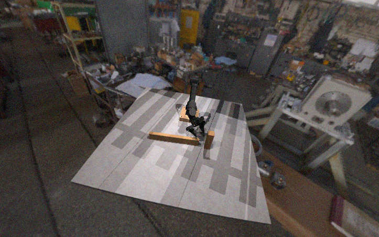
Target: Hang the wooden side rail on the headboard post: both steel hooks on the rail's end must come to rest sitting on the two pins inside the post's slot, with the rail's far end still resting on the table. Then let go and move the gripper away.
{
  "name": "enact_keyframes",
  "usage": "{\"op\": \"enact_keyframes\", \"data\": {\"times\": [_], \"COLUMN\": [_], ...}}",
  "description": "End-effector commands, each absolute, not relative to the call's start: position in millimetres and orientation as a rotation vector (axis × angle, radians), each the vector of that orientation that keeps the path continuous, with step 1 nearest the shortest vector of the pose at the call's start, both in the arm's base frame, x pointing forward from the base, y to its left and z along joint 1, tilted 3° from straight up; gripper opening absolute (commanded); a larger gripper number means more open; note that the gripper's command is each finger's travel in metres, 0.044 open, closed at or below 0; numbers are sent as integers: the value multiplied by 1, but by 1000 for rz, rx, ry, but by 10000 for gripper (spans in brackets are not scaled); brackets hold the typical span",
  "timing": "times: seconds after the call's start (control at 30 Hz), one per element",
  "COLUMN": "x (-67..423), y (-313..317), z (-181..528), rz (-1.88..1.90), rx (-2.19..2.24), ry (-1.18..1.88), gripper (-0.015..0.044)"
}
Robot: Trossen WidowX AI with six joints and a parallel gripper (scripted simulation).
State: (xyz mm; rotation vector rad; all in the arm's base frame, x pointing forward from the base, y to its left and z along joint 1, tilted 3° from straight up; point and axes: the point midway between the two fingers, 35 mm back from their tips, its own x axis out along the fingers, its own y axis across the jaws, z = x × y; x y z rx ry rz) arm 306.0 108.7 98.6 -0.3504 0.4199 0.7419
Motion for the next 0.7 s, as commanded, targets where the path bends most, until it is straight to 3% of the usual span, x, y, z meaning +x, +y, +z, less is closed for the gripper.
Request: {"op": "enact_keyframes", "data": {"times": [0.0,0.67], "x": [315,318], "y": [98,87], "z": [113,134], "rz": [896,1007], "rx": [-368,-348], "ry": [438,406], "gripper": [440,440]}}
